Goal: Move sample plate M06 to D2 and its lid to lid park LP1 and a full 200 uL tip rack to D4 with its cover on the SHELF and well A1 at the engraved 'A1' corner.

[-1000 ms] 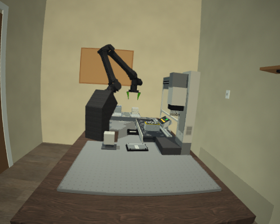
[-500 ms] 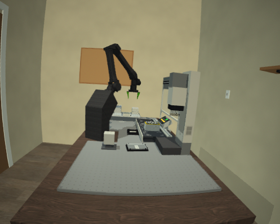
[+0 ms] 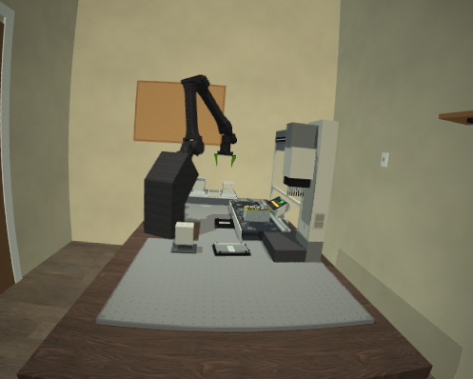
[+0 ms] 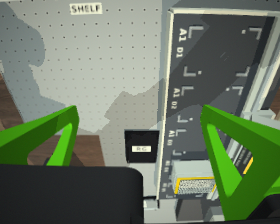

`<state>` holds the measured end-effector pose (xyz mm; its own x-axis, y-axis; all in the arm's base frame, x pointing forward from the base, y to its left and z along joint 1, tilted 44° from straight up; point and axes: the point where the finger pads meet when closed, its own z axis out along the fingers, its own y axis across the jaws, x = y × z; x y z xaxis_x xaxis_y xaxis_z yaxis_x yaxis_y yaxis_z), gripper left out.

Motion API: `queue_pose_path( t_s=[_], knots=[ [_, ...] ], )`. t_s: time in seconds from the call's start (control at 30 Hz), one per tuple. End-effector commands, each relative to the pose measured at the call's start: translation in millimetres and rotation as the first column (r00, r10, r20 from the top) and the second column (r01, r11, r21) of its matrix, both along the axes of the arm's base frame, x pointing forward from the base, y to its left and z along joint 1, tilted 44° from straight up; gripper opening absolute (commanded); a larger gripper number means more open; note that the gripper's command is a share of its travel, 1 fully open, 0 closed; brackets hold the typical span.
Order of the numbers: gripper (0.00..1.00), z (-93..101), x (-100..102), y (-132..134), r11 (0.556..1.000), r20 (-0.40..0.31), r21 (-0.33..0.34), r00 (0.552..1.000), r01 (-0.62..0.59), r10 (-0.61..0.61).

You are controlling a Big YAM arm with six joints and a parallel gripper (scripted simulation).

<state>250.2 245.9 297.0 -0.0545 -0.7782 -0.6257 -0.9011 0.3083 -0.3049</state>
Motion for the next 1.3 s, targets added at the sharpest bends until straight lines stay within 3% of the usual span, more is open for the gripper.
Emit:
queue_pose_path(
  t_s=[0.0,0.3,0.37,0.43,0.5,0.57,1.27],
  knots=[
    [1.00,28.5,16,-2,1.000,0.030,0.020,1.000,0.008,-0.008],
    [1.00,41.8,57,-17,1.000,0.033,0.015,0.999,0.009,-0.009],
    [1.00,41.8,57,-17,1.000,0.033,0.015,0.999,0.009,-0.009],
    [1.00,55.1,48,-15,0.999,0.063,0.034,0.998,-0.013,0.010],
    [1.00,50.6,46,-15,1.000,0.057,0.028,0.998,-0.014,0.013],
    [1.00,48.5,54,-3,1.000,0.023,0.022,1.000,0.004,-0.005],
    [1.00,109.2,57,71,1.000,0.021,0.031,1.000,0.004,-0.005]
  ],
)
